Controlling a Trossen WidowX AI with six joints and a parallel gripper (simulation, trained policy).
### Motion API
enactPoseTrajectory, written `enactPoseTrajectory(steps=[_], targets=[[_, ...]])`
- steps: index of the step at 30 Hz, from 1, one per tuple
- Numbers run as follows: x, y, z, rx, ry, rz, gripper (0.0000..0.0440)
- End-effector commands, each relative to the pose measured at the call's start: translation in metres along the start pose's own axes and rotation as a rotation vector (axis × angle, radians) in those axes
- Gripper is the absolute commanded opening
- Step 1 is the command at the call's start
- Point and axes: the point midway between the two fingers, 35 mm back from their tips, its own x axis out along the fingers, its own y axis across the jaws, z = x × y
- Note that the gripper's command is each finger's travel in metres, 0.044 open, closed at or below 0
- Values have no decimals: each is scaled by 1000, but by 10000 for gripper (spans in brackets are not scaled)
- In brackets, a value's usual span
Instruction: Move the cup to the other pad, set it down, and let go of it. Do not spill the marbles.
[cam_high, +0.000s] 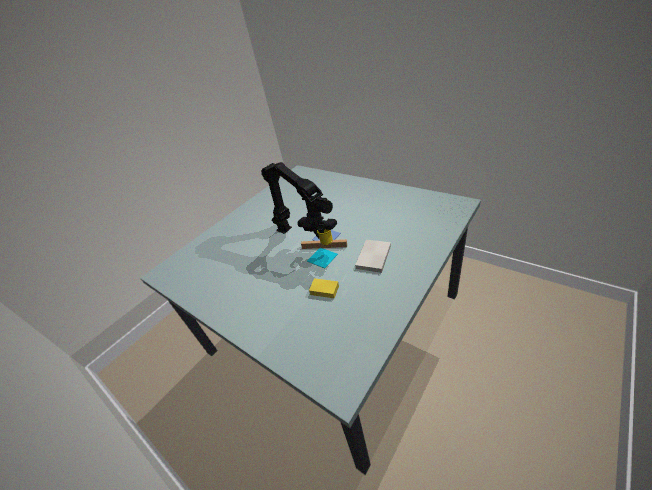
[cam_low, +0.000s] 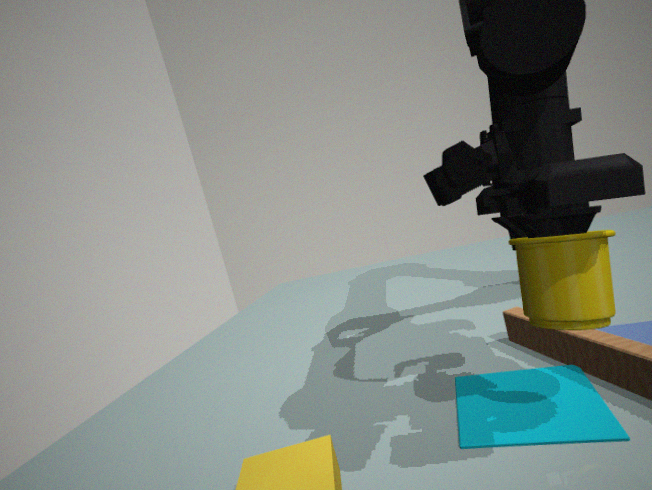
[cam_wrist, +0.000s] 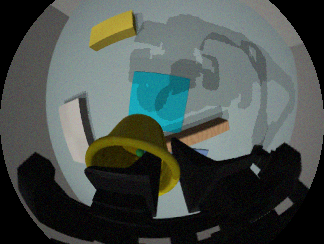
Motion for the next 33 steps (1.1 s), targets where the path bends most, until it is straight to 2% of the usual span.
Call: enactPoseTrajectory(steps=[1, 10, 21, 26, 33], targets=[[8, 2, 12, 24, -14, 9, 0], [34, 1, 28, 66, -31, 25, 12], [62, -8, 33, 94, -40, 30, 78], [57, -3, 41, 120, -46, 83, 168], [45, -3, 44, 132, -36, 131, 181]])
